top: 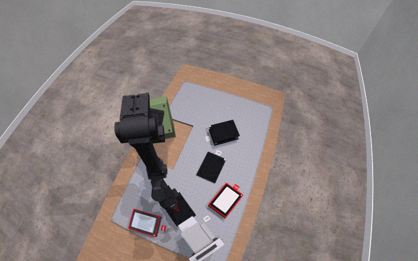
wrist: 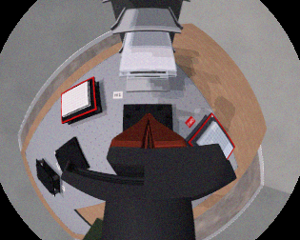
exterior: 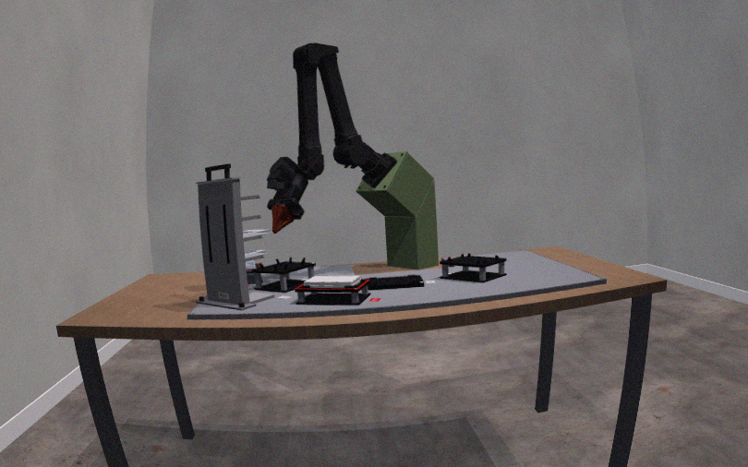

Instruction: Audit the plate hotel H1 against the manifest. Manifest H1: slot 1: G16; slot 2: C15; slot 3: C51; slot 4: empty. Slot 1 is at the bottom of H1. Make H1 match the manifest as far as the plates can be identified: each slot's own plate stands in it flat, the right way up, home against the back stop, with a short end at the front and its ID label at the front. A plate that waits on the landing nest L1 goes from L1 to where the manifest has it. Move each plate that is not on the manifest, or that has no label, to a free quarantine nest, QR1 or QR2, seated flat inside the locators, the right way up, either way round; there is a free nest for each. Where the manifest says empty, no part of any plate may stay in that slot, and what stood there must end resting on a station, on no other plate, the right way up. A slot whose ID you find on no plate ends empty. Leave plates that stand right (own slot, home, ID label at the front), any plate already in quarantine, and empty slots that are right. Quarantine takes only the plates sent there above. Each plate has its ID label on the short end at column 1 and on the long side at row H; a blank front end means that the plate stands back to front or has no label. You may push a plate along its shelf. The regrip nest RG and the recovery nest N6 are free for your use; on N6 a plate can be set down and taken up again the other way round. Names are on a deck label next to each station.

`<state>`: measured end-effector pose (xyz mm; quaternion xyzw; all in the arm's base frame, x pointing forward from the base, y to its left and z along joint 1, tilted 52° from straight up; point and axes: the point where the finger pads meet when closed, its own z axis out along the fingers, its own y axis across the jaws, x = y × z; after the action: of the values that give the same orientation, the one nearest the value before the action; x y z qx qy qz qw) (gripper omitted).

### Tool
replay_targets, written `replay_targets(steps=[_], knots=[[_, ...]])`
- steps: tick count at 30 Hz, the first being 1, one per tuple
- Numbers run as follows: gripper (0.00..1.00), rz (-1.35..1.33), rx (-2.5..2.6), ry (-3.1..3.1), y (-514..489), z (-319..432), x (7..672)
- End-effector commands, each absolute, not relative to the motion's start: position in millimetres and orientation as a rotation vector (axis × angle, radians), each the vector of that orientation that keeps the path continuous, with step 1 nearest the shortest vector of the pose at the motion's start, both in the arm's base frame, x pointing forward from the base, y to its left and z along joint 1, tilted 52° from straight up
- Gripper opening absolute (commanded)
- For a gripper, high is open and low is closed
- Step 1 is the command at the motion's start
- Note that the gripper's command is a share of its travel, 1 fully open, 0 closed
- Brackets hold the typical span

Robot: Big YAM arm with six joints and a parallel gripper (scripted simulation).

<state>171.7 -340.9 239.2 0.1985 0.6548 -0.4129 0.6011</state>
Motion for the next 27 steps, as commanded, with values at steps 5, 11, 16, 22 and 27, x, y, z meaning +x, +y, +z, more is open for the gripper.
replay_targets(steps=[5,11,16,22,27], knots=[[0.0,-0.96,0.431,1.486,-340,260,180],[0.0,-0.961,0.43,1.486,-341,262,182],[0.0,-0.963,0.429,1.486,-342,265,184],[0.0,-0.965,0.427,1.486,-344,268,186],[0.0,-0.966,0.426,1.486,-344,270,188]])
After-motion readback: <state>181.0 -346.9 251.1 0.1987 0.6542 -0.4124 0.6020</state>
